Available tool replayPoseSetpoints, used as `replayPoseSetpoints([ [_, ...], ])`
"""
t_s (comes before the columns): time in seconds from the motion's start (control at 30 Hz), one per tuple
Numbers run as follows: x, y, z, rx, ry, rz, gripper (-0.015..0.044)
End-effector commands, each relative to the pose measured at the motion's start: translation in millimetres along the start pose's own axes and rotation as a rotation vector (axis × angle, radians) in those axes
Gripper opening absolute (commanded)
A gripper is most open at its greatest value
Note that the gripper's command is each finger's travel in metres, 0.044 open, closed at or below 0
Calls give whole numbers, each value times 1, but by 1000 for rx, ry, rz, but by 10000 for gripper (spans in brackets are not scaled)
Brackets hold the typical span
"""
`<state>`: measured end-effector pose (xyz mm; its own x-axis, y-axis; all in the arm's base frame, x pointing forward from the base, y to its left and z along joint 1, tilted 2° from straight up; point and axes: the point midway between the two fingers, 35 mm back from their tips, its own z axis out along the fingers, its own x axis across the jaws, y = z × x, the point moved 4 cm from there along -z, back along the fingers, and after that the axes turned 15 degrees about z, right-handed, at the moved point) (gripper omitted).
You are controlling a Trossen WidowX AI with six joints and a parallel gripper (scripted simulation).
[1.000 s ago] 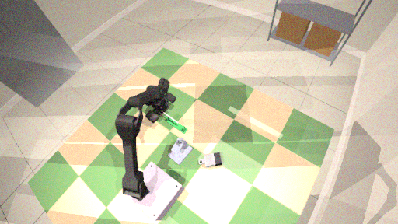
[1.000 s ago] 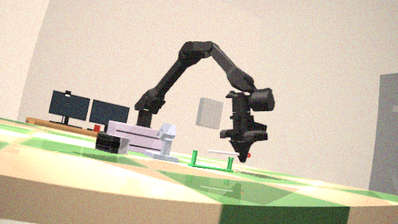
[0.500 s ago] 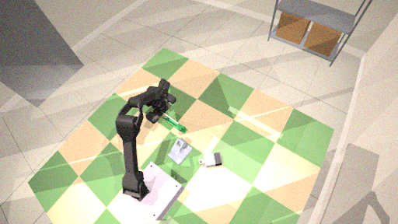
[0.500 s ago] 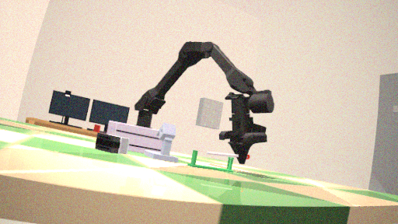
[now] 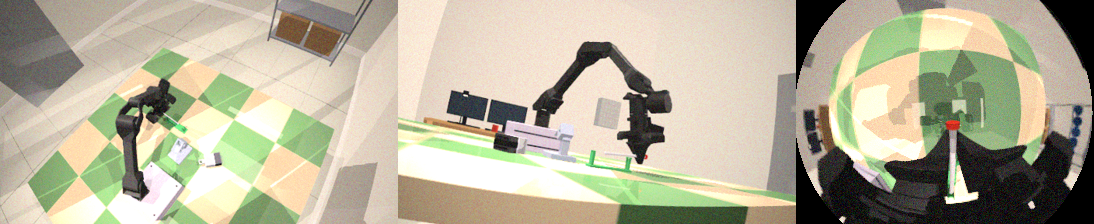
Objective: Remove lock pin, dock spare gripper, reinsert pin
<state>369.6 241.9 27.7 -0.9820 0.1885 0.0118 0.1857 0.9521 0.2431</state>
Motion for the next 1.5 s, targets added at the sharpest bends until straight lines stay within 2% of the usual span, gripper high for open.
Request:
replayPoseSetpoints([
  [0.0,0,-1,1,2,2,-4,0],
  [0.27,0,0,0,0,0,0,200],
  [1.47,14,3,-49,52,58,11,200],
])
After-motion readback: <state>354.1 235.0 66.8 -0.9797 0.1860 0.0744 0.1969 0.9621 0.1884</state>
